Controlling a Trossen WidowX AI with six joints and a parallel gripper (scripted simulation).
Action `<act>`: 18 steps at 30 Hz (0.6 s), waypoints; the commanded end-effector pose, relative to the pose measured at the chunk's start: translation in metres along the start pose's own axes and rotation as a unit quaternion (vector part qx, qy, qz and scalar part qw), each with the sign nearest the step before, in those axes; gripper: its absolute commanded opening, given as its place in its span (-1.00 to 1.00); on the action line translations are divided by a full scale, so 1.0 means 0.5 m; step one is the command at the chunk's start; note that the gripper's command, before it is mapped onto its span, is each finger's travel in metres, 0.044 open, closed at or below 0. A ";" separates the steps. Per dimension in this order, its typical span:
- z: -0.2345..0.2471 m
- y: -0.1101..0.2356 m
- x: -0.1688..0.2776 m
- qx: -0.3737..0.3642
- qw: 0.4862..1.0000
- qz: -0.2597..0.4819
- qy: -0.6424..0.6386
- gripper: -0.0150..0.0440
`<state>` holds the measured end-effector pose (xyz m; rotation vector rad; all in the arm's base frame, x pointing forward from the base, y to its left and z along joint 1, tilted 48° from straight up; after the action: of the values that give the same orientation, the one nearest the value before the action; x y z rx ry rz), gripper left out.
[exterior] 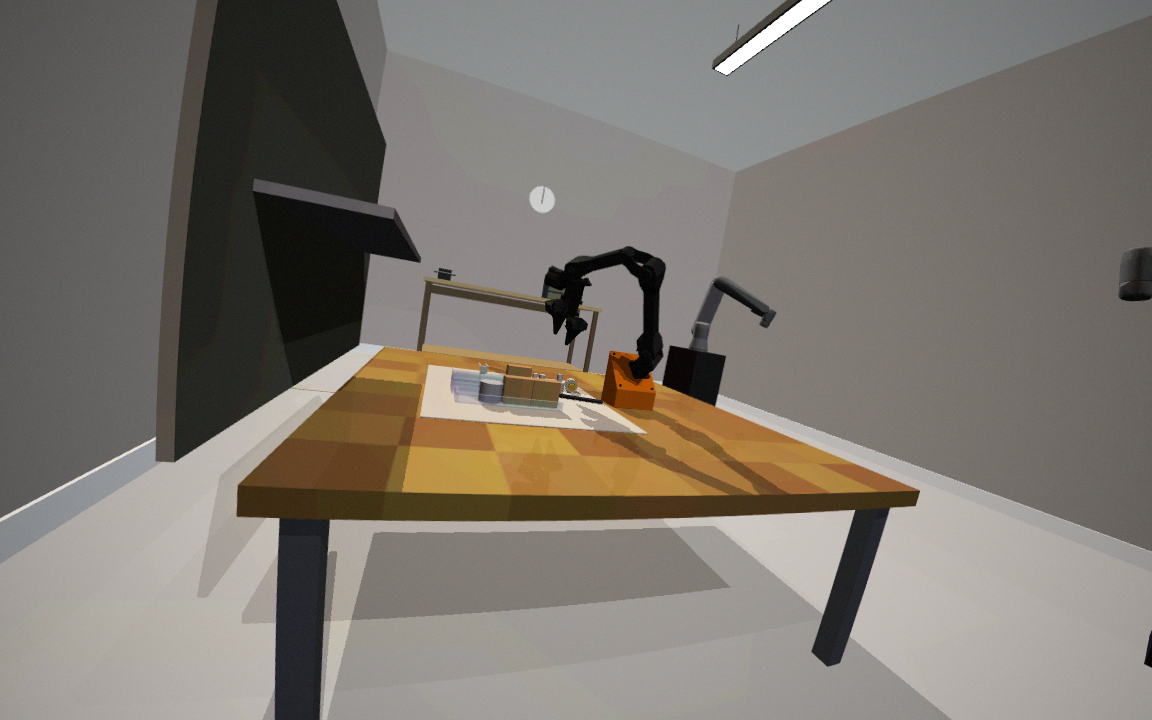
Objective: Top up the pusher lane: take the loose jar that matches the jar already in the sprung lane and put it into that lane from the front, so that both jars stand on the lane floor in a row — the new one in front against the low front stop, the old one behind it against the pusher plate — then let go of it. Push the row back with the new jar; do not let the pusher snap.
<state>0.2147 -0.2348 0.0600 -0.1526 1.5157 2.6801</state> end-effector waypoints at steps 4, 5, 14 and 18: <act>0.067 -0.116 -0.002 -0.139 0.985 -0.008 -0.101 1.00; 0.063 -0.117 -0.002 -0.139 0.985 -0.008 -0.101 1.00; 0.068 -0.179 -0.005 -0.139 0.985 -0.008 -0.101 1.00; 0.071 -0.187 -0.006 -0.139 0.985 -0.008 -0.101 1.00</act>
<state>0.2249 -0.1601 0.0026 0.0839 1.0847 2.7879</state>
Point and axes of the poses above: the point midway between the two fingers, 35 mm back from their tips, its own y axis back along the fingers, its own z axis across the jaws, x = y × z, the point moved 10 cm from there along y, back along the fingers, and after that the axes turned 1 degree about y, right-handed, at the moved point
